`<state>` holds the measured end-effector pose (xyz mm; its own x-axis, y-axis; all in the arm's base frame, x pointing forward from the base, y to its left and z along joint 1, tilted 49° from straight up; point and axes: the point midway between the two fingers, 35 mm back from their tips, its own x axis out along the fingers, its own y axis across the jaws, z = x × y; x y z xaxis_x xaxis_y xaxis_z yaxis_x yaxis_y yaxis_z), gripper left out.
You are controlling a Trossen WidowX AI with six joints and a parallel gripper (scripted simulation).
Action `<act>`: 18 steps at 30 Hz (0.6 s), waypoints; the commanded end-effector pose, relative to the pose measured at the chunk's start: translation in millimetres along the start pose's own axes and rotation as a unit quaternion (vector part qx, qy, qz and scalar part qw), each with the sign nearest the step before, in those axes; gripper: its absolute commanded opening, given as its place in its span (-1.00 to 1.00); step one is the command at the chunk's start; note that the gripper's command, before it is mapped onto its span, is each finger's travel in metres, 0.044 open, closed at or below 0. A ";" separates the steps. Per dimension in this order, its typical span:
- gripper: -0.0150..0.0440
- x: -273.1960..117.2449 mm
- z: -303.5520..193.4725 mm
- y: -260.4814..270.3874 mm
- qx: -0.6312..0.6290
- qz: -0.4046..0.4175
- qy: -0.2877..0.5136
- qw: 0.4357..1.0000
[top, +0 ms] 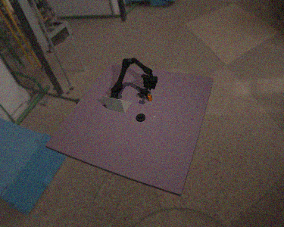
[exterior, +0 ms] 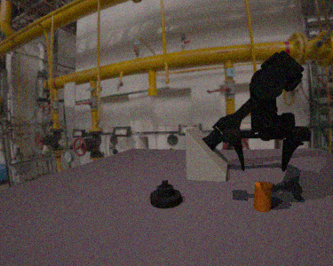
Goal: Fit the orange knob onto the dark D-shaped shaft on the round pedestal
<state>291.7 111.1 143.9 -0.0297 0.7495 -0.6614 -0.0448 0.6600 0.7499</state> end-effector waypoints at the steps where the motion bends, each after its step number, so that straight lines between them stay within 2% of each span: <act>1: 1.00 7.0 2.5 0.6 0.001 0.003 -0.006 1.000; 18: 1.00 37.0 5.8 0.8 0.001 0.002 -0.006 1.000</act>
<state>295.7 137.1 122.8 -0.0197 0.7515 -0.6594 -0.0481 0.6581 0.7514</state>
